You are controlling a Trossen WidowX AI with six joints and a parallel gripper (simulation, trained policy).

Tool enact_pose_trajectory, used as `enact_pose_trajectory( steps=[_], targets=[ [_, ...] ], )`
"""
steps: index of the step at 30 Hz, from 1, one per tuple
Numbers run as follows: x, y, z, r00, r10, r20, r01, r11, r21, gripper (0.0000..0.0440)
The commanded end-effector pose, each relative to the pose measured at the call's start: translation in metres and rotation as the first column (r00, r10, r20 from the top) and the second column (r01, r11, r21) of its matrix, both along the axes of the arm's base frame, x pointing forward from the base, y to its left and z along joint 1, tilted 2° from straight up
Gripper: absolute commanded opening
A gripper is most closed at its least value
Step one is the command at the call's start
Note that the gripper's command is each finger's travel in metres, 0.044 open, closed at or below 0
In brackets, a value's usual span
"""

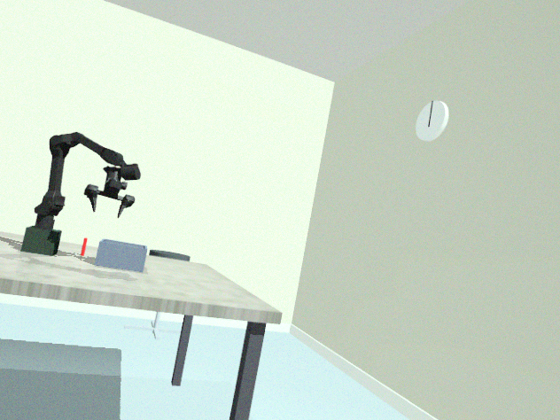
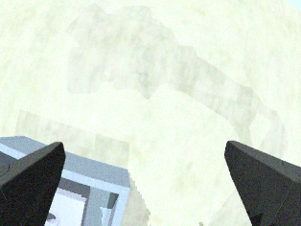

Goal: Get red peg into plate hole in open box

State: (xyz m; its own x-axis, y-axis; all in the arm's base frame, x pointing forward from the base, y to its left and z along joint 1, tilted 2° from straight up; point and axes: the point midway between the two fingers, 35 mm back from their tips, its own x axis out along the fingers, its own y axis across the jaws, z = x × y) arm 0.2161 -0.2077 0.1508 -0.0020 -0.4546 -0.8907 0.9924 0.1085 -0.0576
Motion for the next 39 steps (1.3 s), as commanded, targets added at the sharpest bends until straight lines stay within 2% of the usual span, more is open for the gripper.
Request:
enact_pose_trajectory(
  steps=[1, 9, 17, 28, 39],
  targets=[
    [0.015, 0.021, -0.001, 0.997, 0.069, -0.015, -0.069, 0.997, 0.031, 0.044],
    [0.041, 0.086, -0.006, 0.968, 0.245, -0.057, -0.237, 0.965, 0.116, 0.044],
    [0.045, 0.151, -0.013, 0.924, 0.367, -0.109, -0.341, 0.918, 0.205, 0.044],
    [0.022, 0.227, -0.026, 0.864, 0.457, -0.212, -0.386, 0.871, 0.304, 0.044],
    [-0.013, 0.277, -0.042, 0.804, 0.498, -0.325, -0.389, 0.854, 0.345, 0.044]
  ],
)
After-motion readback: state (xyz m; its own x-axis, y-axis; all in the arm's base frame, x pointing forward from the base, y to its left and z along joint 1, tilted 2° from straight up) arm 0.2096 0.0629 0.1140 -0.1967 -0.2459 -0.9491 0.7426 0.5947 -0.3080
